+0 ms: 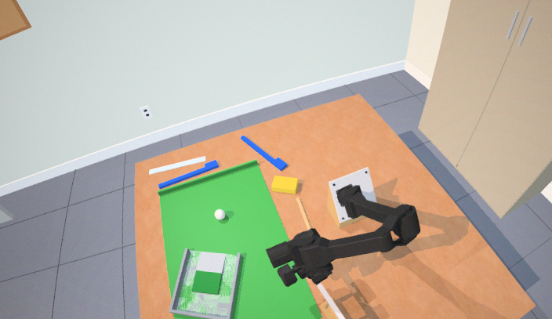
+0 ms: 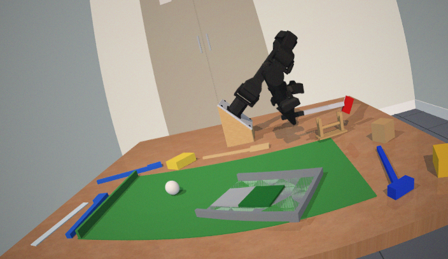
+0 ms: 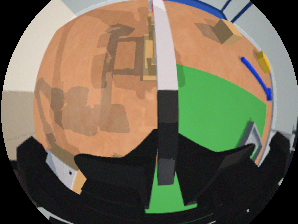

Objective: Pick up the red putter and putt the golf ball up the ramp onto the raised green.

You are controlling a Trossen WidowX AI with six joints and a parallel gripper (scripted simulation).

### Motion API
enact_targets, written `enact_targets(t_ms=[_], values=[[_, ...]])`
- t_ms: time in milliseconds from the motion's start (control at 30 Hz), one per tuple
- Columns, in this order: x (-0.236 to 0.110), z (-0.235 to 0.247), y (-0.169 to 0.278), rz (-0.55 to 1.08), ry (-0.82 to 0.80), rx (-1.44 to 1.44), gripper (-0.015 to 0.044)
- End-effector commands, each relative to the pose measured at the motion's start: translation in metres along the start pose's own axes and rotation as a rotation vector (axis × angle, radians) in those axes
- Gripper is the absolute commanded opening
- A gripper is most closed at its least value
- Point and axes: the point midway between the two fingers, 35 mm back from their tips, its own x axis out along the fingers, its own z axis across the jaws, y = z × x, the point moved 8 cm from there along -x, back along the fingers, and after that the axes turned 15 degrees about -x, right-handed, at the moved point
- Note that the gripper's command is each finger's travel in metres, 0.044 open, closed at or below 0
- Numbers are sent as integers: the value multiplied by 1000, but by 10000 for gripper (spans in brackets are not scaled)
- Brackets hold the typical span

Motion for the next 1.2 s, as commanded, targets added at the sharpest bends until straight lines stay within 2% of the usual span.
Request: enact_targets(t_ms=[0, 300, 500, 1167], values=[[-17, -2, -6, -12, 3, -5, 0], [-48, -1, -18, -31, 12, -3, 0], [-44, -2, -7, -4, 11, 50, 0], [-90, 2, 106, 160, 89, 790, 0]])
